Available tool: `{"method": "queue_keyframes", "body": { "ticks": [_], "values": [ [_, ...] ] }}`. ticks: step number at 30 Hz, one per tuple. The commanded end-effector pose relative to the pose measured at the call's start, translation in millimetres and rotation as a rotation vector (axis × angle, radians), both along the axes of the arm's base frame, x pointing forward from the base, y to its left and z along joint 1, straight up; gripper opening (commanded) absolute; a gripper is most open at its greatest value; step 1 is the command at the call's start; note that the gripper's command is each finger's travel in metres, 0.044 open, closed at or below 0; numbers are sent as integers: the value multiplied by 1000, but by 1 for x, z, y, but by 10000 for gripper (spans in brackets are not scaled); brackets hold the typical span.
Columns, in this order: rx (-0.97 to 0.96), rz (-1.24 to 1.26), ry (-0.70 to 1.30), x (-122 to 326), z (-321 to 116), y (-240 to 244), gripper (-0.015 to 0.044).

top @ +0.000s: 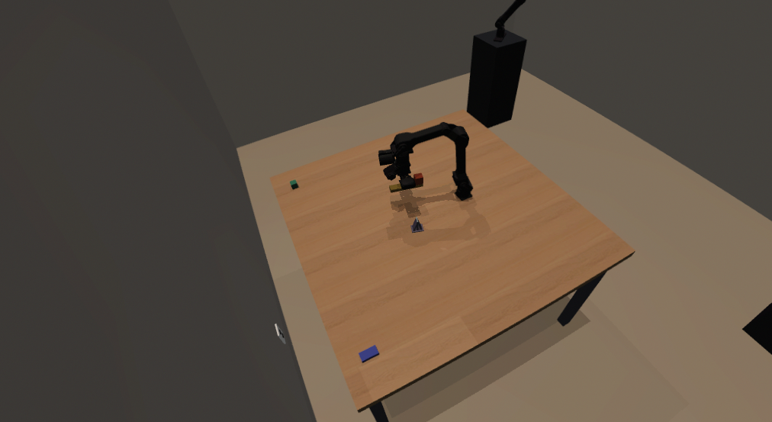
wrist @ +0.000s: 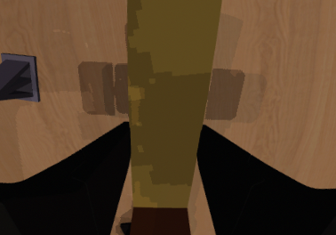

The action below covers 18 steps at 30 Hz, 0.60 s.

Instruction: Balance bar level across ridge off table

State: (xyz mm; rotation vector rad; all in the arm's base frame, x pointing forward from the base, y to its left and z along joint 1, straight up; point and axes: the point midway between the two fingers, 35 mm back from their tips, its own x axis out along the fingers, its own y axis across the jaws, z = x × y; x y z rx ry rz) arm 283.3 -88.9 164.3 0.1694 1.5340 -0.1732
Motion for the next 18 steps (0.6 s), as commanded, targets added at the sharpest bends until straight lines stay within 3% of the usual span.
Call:
{"method": "queue_keyframes", "body": {
  "ticks": [1,18],
  "values": [
    [-8,145,-1,5,2,5,0],
    [-26,824,1,24,3,38,0]
  ]
}}
